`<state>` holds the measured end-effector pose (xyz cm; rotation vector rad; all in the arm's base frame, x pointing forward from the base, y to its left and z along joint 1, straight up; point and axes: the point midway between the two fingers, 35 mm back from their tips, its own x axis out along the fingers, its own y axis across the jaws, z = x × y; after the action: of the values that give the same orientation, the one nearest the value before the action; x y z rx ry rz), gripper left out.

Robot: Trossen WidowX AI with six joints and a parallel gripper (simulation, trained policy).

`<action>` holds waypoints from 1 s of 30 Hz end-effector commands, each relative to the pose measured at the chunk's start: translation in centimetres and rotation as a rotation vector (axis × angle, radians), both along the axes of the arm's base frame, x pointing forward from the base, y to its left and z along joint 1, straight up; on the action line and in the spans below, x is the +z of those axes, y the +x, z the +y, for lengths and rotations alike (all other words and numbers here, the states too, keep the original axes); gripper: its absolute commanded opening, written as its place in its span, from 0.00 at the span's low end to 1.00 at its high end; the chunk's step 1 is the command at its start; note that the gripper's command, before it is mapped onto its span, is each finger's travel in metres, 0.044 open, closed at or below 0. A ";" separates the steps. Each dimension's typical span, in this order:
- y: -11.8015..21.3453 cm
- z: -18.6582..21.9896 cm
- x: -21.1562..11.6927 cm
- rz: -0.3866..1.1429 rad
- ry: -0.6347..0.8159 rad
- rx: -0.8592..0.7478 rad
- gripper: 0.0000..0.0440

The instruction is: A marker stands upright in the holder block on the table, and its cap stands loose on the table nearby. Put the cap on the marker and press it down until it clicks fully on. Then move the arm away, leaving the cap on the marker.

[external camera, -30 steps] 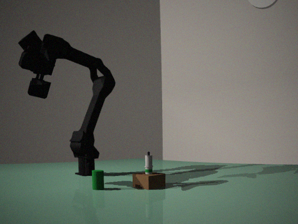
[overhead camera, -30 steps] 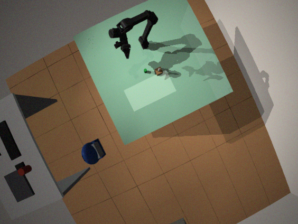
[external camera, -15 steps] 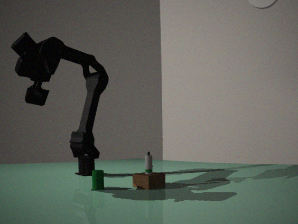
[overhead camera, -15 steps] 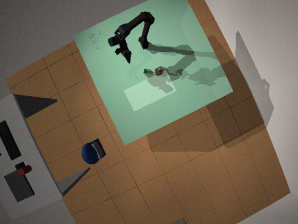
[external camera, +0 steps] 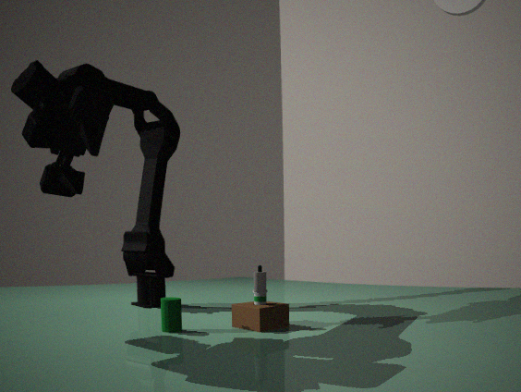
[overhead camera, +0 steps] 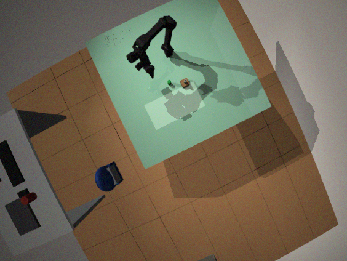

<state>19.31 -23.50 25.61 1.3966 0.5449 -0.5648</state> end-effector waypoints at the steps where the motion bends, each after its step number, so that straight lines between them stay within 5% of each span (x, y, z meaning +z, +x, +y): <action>1: 0.5 -0.2 -0.7 0.036 0.005 0.023 0.71; 30: 3.4 0.0 -6.0 0.293 0.039 0.170 0.71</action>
<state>22.44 -23.41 19.96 1.3130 0.8772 -0.6195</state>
